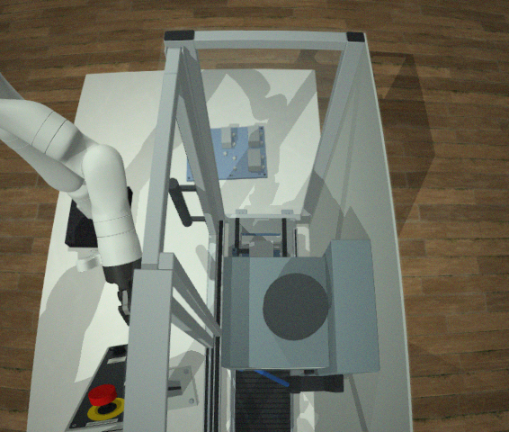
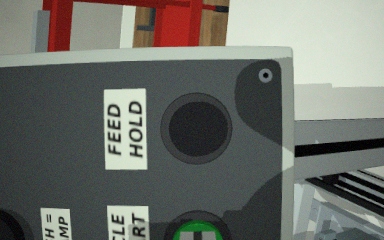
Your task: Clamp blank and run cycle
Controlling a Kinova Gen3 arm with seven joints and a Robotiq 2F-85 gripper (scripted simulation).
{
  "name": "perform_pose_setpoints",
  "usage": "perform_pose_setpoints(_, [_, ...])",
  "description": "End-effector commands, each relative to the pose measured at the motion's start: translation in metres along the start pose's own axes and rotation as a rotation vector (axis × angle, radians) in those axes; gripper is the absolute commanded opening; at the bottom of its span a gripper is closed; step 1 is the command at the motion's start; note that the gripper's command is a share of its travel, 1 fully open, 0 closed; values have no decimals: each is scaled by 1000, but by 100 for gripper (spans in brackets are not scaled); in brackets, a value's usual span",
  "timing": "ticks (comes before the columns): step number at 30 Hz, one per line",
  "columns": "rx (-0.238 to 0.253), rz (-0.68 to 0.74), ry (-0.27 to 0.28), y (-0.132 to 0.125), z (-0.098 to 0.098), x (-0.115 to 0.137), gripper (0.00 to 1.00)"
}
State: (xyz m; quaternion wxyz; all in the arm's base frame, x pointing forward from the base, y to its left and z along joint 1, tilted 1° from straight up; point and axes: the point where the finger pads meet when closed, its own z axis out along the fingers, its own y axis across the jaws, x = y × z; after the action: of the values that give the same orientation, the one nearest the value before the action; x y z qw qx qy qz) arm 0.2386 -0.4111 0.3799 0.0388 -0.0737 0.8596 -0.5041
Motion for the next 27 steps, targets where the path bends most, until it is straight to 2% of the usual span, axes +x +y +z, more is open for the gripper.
perform_pose_setpoints(1, [1,1,0,-1,0,0,10])
perform_pose_setpoints(27, [1,1,0,-1,6,0,10])
